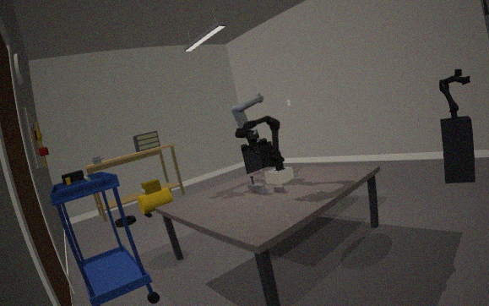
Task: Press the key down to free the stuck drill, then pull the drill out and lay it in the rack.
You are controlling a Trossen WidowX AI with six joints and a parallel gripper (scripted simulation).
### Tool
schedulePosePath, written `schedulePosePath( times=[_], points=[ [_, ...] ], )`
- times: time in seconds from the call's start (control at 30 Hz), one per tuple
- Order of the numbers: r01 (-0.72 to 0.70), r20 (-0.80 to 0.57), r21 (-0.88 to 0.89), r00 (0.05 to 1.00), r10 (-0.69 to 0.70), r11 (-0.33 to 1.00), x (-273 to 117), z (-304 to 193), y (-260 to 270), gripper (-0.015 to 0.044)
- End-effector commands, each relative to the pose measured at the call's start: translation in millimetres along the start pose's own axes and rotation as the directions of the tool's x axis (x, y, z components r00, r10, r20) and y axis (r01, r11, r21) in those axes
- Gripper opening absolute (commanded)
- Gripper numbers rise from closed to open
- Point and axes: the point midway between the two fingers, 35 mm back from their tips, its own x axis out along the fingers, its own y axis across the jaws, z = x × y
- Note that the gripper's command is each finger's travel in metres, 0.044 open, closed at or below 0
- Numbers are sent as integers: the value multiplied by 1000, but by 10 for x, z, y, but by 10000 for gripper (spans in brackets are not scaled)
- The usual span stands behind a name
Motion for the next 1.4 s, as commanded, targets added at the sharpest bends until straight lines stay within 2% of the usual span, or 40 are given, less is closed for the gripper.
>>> schedulePosePath(
  times=[0.0, 0.17, 0.37, 1.37],
  points=[
    [162, -260, 437, 964, -48, 884, 277, -637, -347, 0],
    [367, -443, 639, 894, -67, 676, 402, -1086, -518, 0],
    [611, -632, 707, 772, -72, 356, 477, -1589, -645, 0],
    [621, -639, 706, 766, -72, 341, 594, -1712, -661, 0]
  ],
)
